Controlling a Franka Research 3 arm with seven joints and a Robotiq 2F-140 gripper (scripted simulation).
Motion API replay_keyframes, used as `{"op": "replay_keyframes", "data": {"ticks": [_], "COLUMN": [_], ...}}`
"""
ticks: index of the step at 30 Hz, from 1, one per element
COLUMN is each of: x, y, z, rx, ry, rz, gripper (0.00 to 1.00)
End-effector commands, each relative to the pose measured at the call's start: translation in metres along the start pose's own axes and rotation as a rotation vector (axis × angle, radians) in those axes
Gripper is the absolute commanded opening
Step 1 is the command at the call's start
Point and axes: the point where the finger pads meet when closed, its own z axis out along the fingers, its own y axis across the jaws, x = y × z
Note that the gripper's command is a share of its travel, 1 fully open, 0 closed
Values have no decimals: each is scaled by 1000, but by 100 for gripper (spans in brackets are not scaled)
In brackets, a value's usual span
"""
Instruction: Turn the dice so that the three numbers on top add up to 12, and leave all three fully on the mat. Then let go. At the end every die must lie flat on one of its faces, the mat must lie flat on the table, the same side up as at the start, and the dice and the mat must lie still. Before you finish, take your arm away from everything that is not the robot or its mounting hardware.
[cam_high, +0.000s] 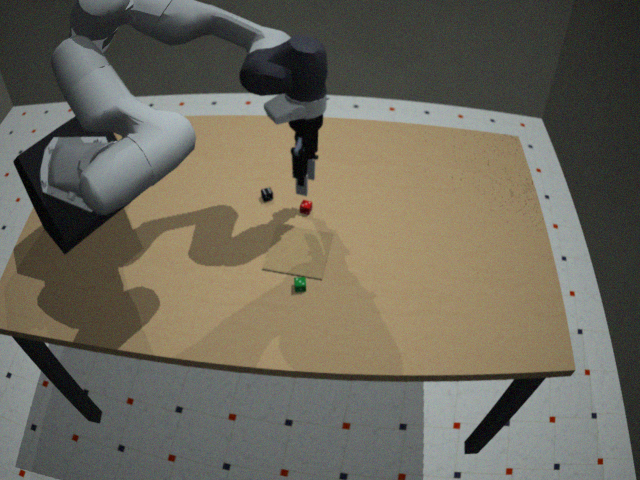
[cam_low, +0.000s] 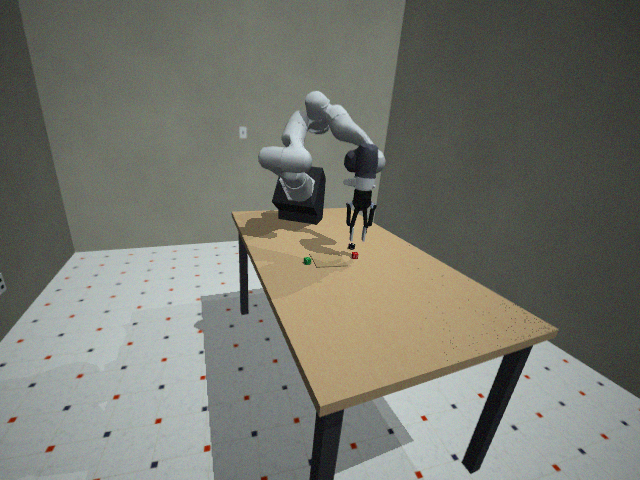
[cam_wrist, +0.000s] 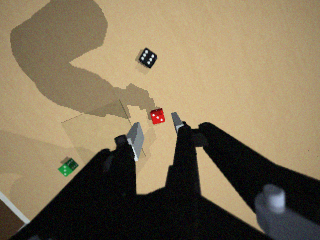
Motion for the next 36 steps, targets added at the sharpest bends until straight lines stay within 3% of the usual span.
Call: {"op": "replay_keyframes", "data": {"ticks": [1,36], "x": [-2,-2], "y": [-1,-1], "z": [0,5], "rx": [5,5], "ry": [-6,-6], "rz": [37,37], "gripper": [25,25]}}
